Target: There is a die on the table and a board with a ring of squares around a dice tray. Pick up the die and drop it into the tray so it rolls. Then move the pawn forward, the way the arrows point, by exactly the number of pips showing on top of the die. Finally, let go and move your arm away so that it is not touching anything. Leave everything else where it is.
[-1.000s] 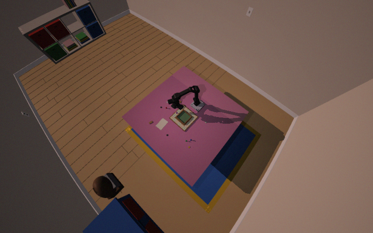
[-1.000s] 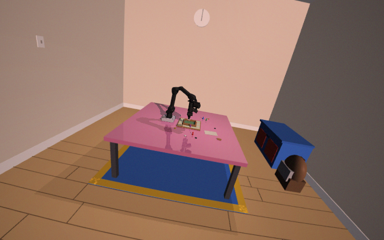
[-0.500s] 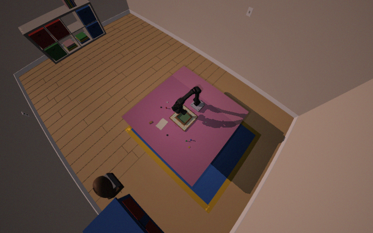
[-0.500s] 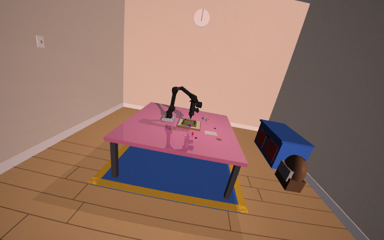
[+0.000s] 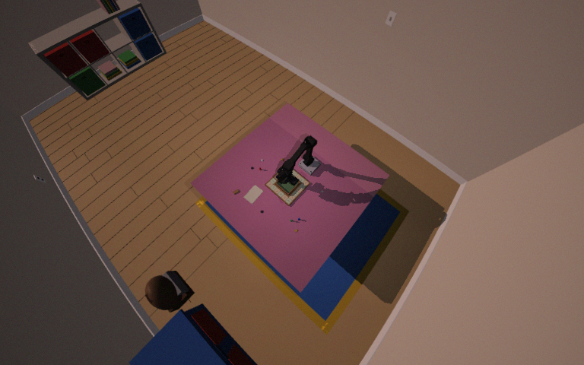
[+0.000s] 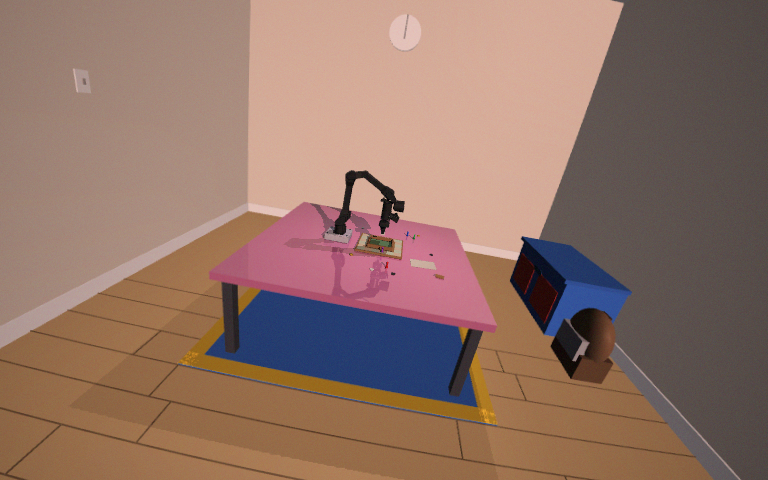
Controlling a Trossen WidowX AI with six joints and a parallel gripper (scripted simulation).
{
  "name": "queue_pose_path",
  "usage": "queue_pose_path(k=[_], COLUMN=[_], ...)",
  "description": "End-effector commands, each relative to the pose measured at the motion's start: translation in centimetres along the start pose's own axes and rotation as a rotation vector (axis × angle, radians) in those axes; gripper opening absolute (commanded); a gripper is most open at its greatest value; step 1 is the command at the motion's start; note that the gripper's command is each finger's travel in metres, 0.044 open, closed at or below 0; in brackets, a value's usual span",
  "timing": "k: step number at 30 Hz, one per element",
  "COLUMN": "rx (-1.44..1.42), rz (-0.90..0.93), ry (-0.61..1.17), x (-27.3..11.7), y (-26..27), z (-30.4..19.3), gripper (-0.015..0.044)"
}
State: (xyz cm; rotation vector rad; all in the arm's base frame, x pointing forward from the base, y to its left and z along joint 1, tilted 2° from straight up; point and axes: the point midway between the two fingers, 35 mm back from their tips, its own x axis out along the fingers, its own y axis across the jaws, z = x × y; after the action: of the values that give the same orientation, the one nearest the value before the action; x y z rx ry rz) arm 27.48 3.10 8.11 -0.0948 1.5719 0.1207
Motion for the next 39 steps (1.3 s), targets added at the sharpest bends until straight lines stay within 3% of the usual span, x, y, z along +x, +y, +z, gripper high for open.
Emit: queue_pose_path(k=[1, 24, 39], rx=[0.011, 0.012, 0.012], rz=[0.005, 0.0, 0.0], ry=[-0.046, -0.821, -0.842], x=[0.2, 0.8, -2.6], y=[0.2, -0.1, 0.2], z=[0.0, 0.7, -2.5], gripper=[0.0, 0.0, 0.0])
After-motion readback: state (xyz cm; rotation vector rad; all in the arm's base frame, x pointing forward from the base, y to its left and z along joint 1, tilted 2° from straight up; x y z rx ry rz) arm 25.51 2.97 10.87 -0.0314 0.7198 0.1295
